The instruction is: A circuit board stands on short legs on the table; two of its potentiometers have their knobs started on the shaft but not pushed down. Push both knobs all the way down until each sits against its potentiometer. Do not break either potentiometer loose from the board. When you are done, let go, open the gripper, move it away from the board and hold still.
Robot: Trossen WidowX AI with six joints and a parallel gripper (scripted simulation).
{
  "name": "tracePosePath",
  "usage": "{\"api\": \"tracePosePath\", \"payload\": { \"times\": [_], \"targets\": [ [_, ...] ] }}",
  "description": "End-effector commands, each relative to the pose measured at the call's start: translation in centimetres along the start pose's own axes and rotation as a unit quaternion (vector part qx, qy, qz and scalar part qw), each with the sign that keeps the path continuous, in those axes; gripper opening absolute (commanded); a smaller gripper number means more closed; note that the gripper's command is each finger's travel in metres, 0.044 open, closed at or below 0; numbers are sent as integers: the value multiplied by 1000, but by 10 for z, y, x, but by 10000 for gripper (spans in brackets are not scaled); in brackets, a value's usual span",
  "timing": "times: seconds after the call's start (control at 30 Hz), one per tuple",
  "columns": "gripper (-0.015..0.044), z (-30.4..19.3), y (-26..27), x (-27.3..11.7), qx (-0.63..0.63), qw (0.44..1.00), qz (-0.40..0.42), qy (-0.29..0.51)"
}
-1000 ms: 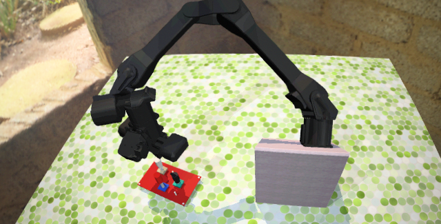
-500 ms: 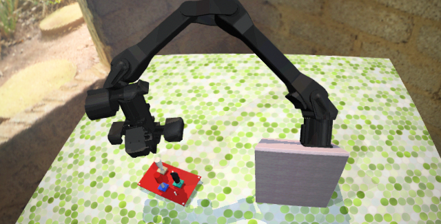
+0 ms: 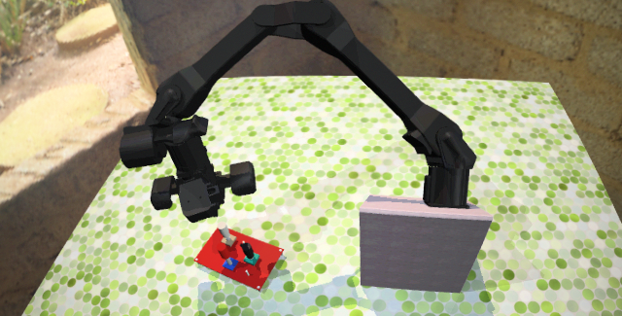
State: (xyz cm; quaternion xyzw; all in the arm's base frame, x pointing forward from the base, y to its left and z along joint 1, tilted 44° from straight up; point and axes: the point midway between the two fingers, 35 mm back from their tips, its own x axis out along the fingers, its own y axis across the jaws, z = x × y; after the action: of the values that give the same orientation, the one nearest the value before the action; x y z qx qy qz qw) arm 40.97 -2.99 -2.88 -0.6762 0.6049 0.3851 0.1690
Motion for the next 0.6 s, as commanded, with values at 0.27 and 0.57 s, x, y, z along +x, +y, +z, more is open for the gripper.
{"api": "tracePosePath", "payload": {
  "times": [0.27, 0.57],
  "targets": [
    [0, 2, 2, 12, -7, 1000, 2, 1],
    [0, 2, 2, 26, -7, 1000, 2, 2]
  ]
}}
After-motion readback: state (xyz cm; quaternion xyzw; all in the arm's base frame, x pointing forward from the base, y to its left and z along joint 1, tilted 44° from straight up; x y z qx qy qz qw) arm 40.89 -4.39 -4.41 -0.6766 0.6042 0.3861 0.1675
